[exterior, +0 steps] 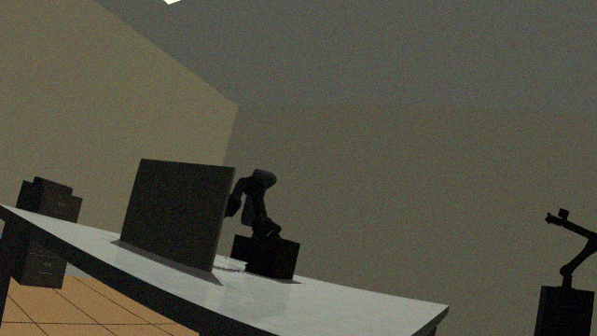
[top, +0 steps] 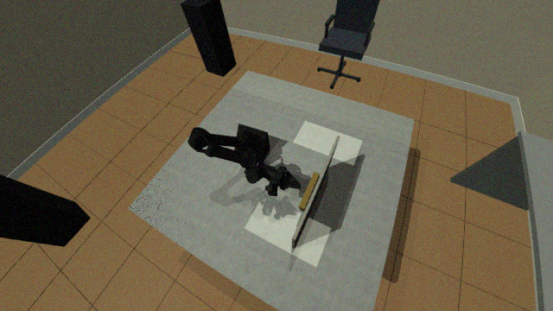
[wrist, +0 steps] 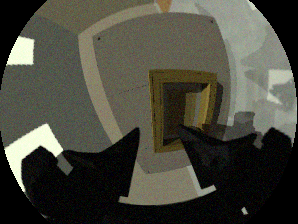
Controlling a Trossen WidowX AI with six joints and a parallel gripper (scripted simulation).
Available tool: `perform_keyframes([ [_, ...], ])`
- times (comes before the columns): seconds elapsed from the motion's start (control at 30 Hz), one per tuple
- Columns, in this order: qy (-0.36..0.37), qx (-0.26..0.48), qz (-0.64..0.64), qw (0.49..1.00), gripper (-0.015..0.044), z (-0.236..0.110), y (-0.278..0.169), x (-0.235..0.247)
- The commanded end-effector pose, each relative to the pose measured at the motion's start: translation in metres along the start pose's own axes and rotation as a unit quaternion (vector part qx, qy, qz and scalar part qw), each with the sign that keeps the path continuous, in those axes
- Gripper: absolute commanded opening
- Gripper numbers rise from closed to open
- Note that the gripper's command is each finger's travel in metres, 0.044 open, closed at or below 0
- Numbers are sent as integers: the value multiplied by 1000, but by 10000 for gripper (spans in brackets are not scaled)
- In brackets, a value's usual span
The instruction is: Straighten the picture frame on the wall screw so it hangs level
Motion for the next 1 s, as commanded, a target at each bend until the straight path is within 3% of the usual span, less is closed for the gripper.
perform_keyframes([
  [0.0,-1,-1,-2,1000,260,3,0,0],
  [0.97,0,-1,-2,1000,260,27,0,1],
])
Point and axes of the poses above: the point midway between the two fingers, 35 mm back from their tips, its own z axis out along the fingers, its own x axis across the jaws, y = z × x, the point moved 10 cm from there along -z, back along the fingers, and after that the axes turned 10 degrees about z, right-handed, at the moved point
